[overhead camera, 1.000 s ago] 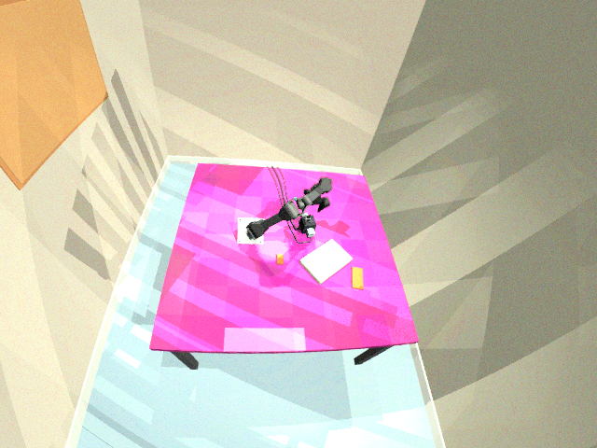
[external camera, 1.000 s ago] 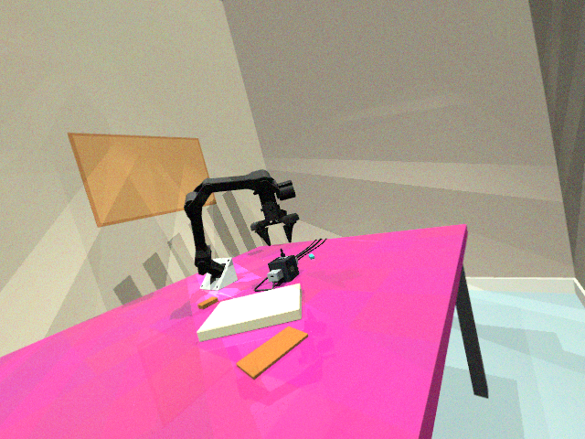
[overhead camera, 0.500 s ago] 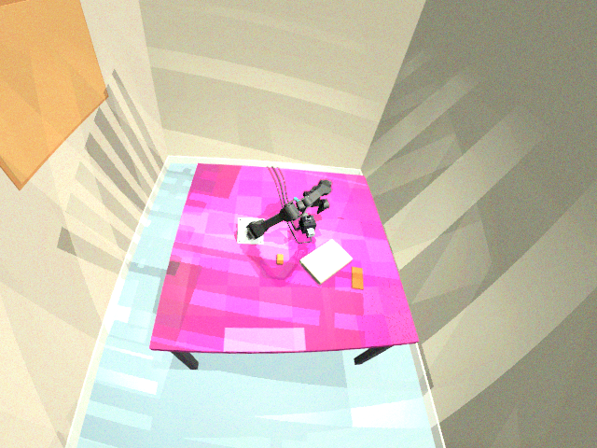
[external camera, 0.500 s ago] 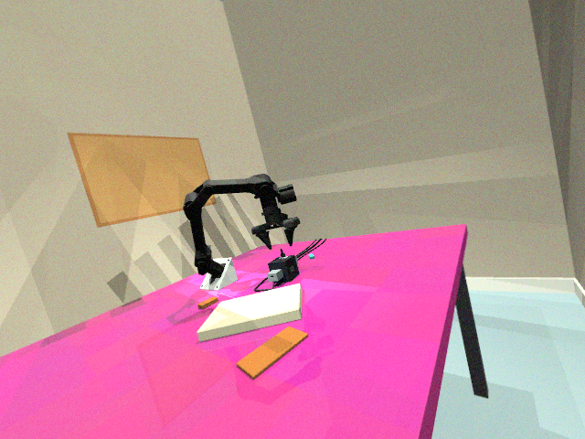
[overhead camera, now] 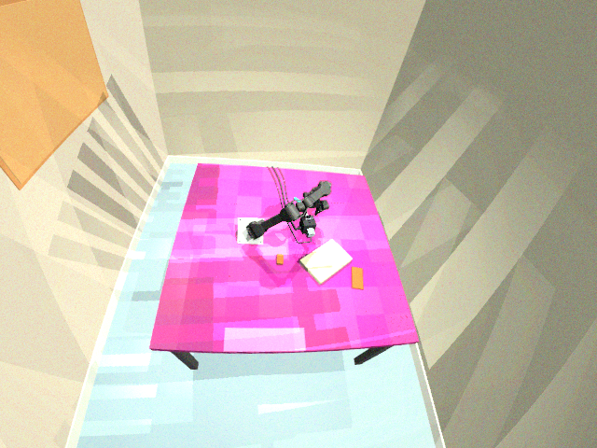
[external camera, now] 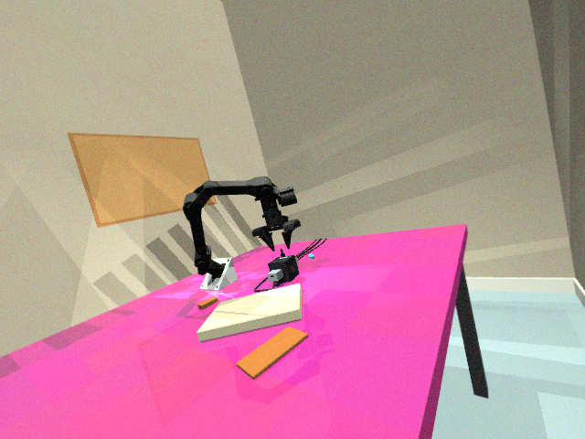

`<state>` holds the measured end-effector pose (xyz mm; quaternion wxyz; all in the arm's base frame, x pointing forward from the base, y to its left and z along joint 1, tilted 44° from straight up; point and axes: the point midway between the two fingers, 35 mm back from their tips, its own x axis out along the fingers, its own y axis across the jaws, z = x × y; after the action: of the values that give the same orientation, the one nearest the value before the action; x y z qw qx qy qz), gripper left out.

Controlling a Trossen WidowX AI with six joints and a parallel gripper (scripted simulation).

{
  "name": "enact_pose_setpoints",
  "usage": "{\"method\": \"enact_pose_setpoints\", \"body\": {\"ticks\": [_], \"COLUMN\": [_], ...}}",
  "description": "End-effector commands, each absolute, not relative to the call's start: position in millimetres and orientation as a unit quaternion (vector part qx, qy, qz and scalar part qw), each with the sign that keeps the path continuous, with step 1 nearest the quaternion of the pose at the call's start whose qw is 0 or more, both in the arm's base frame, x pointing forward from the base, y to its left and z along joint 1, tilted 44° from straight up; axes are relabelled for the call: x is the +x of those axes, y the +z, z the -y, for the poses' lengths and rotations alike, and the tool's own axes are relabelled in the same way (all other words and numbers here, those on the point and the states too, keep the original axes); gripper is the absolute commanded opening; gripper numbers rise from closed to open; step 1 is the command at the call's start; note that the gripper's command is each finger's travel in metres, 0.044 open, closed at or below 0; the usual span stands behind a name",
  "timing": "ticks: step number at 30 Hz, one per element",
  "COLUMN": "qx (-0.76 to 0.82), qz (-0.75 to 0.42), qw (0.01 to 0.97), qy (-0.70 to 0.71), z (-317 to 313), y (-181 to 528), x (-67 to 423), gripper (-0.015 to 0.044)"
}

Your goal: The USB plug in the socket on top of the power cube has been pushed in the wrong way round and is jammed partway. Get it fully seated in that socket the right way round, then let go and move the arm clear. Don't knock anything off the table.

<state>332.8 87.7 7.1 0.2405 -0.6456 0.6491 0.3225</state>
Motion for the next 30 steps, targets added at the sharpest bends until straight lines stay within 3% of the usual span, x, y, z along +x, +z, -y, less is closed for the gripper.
{"method": "enact_pose_setpoints", "body": {"ticks": [1,9,30], "qx": [-0.646,-0.646,-0.645], "qz": [-0.649,-0.649,-0.649], "qw": [0.241,0.241,0.24], "qy": [0.322,0.322,0.323], "z": [-88.0,-88.0,-88.4], "y": [7.4,7.4,7.9], "x": [332.7,332.7,332.5], "gripper": [0.023,0.002,0.0]}}
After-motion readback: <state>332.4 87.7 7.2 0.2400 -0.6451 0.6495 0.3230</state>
